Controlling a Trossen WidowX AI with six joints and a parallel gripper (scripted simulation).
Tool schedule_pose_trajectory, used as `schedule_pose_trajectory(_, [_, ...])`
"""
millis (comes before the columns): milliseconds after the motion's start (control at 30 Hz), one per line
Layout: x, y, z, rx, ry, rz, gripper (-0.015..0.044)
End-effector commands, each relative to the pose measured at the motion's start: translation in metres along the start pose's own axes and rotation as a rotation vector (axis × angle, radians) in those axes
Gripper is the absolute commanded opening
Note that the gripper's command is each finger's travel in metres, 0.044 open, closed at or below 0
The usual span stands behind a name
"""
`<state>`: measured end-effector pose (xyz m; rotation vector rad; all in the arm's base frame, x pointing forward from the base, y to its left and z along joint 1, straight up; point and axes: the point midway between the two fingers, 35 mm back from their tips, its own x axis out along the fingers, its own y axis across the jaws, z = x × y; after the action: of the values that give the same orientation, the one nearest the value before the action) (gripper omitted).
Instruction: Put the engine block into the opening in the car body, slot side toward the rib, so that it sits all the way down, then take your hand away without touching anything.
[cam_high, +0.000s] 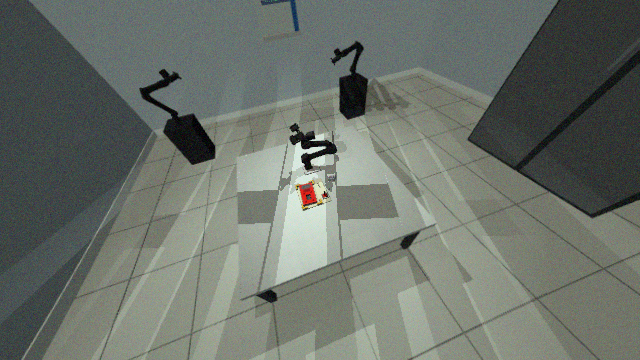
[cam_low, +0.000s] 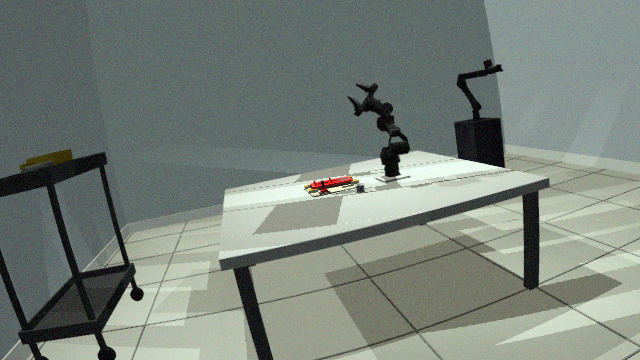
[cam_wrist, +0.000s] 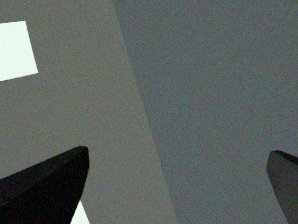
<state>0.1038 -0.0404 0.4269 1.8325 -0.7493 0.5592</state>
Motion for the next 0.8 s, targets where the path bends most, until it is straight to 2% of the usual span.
schedule_pose_trajectory(0, [0.0,0.0,0.0,0.0,0.0,0.0,0.0426])
schedule_pose_trajectory(33, [0.0,0.0,0.0,0.006,0.0,0.0,0.044])
schedule_pose_trajectory(767, [0.016,0.021,0.027,0.744,-0.026,0.041,0.044])
